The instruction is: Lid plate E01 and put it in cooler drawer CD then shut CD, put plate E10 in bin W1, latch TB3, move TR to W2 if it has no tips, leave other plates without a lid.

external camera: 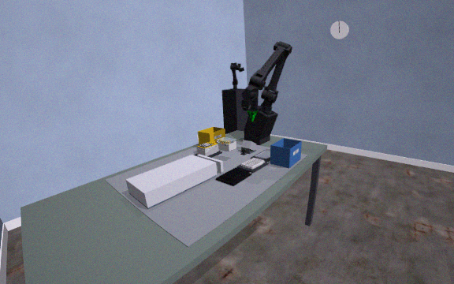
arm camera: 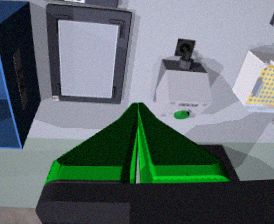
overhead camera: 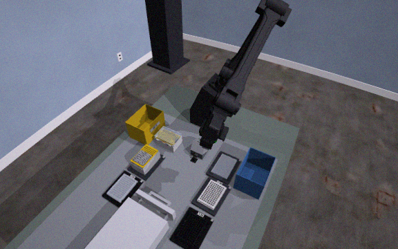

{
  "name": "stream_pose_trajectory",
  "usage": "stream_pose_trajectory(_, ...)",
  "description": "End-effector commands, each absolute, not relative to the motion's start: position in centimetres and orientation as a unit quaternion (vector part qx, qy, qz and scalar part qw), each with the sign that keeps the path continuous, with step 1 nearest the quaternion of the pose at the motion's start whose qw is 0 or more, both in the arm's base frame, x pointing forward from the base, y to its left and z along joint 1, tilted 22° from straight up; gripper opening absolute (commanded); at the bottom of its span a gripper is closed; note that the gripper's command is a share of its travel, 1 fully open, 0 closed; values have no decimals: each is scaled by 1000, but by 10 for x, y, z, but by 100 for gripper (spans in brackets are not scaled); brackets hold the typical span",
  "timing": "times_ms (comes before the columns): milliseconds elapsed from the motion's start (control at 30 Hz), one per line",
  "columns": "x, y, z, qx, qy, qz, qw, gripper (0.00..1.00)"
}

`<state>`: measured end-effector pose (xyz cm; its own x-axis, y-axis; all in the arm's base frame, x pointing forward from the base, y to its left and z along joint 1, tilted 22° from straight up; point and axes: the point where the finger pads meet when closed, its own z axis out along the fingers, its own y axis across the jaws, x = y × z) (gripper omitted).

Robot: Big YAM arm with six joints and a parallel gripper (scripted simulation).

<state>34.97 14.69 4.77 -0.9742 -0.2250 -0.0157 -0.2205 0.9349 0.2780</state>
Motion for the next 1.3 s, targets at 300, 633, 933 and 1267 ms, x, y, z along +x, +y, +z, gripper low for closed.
stream_pose_trajectory(300, 398, 103, 45, 88, -982, -164, -16, 0)
stream_pose_trajectory(633, 410, 66, 30, 64, -982, -177, -11, 0)
stream_pose_trajectory(933, 420, 31, 17, 42, -981, -190, -15, 0)
stream_pose_trajectory(1267, 414, 31, 14, 44, -981, -190, -13, 0)
